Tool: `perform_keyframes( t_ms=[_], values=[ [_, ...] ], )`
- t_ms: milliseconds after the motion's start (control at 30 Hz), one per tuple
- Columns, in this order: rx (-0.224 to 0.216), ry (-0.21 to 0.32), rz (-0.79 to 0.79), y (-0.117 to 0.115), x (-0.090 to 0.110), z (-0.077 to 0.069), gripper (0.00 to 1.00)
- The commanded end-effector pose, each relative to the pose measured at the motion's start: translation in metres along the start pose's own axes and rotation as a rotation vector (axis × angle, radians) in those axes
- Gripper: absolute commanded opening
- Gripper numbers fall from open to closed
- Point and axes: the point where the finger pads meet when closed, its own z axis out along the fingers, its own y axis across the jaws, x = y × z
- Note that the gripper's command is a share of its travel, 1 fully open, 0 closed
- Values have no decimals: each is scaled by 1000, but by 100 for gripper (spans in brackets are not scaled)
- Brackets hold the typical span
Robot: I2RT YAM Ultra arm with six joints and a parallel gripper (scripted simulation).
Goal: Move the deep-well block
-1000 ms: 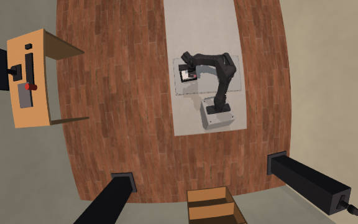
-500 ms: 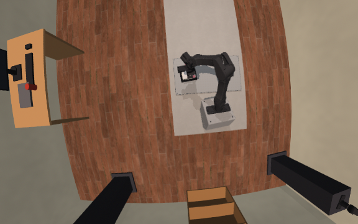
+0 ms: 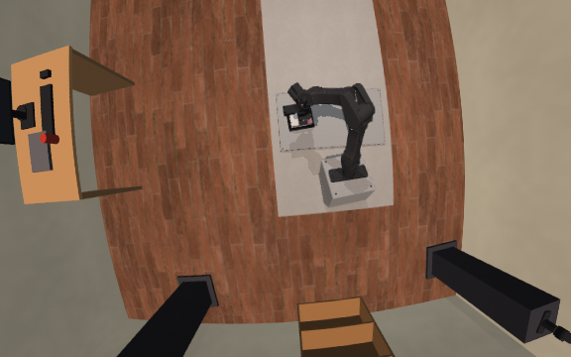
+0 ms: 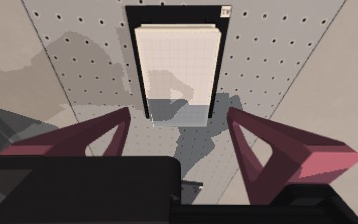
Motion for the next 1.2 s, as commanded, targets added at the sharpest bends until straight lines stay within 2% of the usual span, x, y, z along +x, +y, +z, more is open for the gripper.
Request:
perform_keyframes(
  t_ms=[0, 300, 1167],
  values=[
    [7, -16, -1, -2, -3, -4, 100],
    [7, -16, -1, -2, -3, 1, 100],
    [7, -16, -2, -3, -4, 41, 100]
  ],
)
